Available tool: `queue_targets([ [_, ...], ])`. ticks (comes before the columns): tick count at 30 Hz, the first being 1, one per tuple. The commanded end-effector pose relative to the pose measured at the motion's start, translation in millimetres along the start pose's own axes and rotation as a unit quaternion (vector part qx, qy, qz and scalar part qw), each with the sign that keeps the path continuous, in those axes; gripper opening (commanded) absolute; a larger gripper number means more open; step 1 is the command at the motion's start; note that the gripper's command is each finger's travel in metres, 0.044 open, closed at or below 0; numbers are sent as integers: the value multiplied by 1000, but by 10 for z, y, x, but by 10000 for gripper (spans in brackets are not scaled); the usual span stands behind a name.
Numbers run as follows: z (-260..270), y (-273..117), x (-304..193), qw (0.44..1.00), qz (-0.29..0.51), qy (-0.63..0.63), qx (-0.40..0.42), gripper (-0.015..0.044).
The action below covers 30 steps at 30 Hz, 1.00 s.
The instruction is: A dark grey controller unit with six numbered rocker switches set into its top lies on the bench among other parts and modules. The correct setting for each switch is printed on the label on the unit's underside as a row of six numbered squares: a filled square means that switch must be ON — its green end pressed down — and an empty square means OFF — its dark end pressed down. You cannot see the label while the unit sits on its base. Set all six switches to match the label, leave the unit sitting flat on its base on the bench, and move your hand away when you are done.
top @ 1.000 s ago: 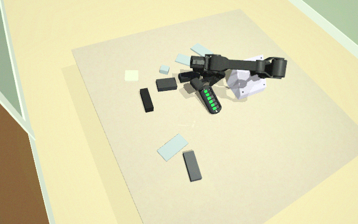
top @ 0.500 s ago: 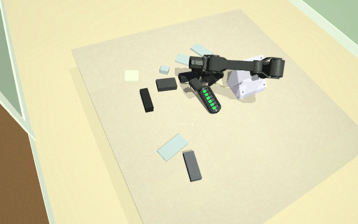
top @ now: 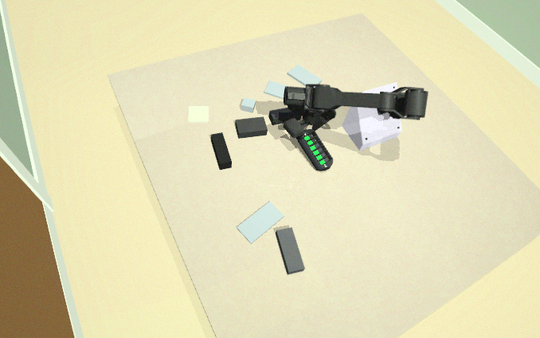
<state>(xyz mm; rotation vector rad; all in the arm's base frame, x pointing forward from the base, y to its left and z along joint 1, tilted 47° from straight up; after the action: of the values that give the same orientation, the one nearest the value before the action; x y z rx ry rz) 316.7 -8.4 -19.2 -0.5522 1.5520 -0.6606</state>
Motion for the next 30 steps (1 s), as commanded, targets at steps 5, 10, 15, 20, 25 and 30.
queue_targets([
  [5,-16,64,-7,1000,3,5,-1,336],
  [10,-16,98,-7,1000,3,5,-1,336],
  [15,-16,133,-8,1000,3,5,-1,336],
  [20,-17,168,-8,1000,3,5,-1,336],
  [25,-17,204,-9,1000,3,5,-1,336],
  [30,-17,240,-9,1000,3,5,-1,336],
])
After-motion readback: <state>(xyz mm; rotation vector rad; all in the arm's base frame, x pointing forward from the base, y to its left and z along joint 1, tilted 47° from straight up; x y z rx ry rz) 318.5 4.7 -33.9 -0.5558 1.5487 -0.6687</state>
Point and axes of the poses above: the point midway between the two fingers, 35 mm back from their tips, its own y axis out along the fingers, its own z axis across the jaws, x = y × z, the point moved 1 cm from there along -y, back along the fingers, and after that the axes turned 14 degrees about y, right-handed, at the moved point
